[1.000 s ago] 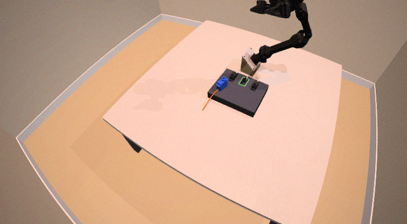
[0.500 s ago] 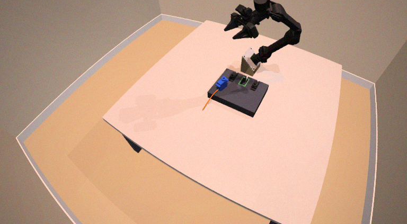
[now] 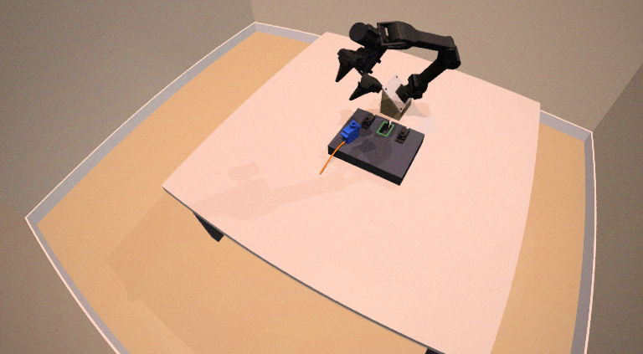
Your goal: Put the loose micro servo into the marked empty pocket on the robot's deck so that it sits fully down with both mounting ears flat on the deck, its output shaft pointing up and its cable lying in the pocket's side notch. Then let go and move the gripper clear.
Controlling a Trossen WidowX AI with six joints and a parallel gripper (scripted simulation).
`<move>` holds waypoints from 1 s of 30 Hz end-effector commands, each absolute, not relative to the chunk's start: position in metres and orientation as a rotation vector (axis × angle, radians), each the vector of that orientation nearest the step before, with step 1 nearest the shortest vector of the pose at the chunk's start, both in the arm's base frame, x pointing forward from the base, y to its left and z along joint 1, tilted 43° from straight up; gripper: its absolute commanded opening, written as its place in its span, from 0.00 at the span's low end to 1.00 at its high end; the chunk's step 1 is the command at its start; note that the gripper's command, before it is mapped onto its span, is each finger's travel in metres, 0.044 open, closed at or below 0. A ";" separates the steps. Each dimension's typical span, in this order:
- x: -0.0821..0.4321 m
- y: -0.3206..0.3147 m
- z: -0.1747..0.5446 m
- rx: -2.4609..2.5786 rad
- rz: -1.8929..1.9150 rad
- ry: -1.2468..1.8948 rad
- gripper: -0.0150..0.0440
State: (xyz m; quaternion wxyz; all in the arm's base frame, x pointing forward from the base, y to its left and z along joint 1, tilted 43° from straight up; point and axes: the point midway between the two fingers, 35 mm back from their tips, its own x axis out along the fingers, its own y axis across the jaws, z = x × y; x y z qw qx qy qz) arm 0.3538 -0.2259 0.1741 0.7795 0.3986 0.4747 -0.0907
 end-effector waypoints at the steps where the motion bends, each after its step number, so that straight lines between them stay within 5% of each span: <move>1: 0.354 -0.206 0.139 0.836 -0.091 1.148 1.00; 30: 0.328 -0.111 0.013 0.739 0.412 1.528 1.00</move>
